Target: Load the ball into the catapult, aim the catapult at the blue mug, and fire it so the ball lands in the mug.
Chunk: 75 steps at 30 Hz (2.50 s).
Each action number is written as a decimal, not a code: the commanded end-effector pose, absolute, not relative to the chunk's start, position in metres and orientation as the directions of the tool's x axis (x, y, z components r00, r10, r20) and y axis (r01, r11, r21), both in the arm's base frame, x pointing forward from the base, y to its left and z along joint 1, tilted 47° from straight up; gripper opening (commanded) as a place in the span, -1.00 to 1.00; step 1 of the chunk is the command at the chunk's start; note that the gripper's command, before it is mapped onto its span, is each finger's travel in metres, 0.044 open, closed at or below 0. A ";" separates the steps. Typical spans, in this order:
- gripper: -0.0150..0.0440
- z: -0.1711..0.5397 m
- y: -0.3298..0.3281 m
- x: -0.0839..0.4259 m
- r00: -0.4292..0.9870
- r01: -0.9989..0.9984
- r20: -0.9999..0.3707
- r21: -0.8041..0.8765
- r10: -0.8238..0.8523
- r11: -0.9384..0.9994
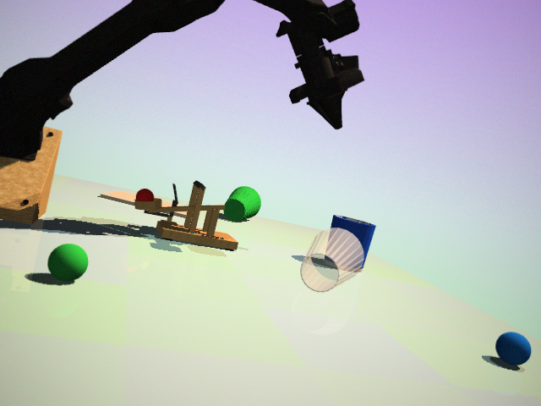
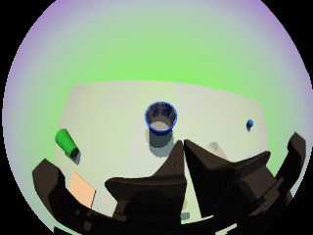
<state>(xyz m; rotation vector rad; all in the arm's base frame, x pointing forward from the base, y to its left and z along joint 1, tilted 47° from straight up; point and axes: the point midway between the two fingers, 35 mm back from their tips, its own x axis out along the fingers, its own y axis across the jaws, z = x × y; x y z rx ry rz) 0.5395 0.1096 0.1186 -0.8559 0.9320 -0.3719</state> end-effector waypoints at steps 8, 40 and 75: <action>-0.49 0.102 0.113 0.529 0.538 -0.143 -0.559 -0.798 -0.631 0.586; -0.49 -0.034 0.127 0.352 0.279 -0.879 -0.501 -0.477 -0.819 -0.008; -0.49 -0.031 0.079 0.218 0.319 -0.857 -0.076 0.402 -0.945 -0.322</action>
